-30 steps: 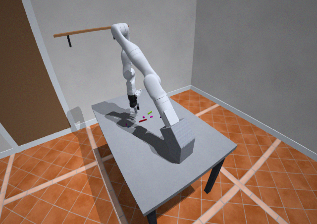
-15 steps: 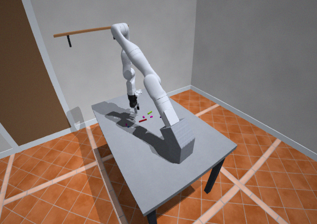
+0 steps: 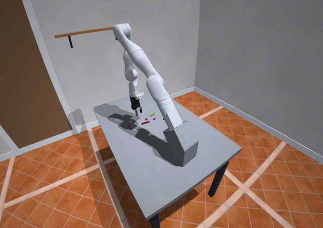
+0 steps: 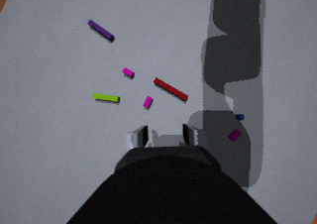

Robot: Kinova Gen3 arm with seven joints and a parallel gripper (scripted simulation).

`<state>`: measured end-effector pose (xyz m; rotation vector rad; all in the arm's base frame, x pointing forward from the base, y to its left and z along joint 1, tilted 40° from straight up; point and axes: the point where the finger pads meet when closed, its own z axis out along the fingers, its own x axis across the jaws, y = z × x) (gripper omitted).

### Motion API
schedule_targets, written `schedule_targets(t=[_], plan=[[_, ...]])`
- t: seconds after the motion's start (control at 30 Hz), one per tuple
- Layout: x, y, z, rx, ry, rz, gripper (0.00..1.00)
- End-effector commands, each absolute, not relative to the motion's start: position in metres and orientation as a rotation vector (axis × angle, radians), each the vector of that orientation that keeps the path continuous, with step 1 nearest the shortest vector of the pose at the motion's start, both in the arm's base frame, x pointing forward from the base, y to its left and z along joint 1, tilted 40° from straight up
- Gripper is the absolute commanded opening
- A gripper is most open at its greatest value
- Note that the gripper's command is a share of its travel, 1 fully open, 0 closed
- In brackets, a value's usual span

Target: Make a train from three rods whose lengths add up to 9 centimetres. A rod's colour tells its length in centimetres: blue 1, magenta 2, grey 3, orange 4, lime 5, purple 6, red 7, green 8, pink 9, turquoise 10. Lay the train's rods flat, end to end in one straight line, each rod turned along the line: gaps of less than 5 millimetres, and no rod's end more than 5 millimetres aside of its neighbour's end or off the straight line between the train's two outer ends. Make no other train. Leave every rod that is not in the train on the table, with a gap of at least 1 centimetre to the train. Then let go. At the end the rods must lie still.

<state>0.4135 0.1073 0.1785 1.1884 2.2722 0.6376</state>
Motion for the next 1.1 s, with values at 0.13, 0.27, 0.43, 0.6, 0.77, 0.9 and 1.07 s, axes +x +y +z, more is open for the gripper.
schedule_targets(t=[0.13,0.27,0.43,0.6,0.77,0.9,1.07], plan=[[0.410,0.111,0.177,1.423,2.175,0.713,1.00],[0.407,0.117,0.176,1.672,2.042,0.790,1.00],[0.405,0.125,0.176,2.004,1.814,0.885,1.00],[0.404,0.129,0.177,2.200,1.647,0.936,1.00],[0.404,0.135,0.179,2.497,1.330,1.007,1.00],[0.405,0.138,0.181,2.692,1.062,1.046,1.00],[0.407,0.140,0.183,2.873,0.745,1.075,1.00]])
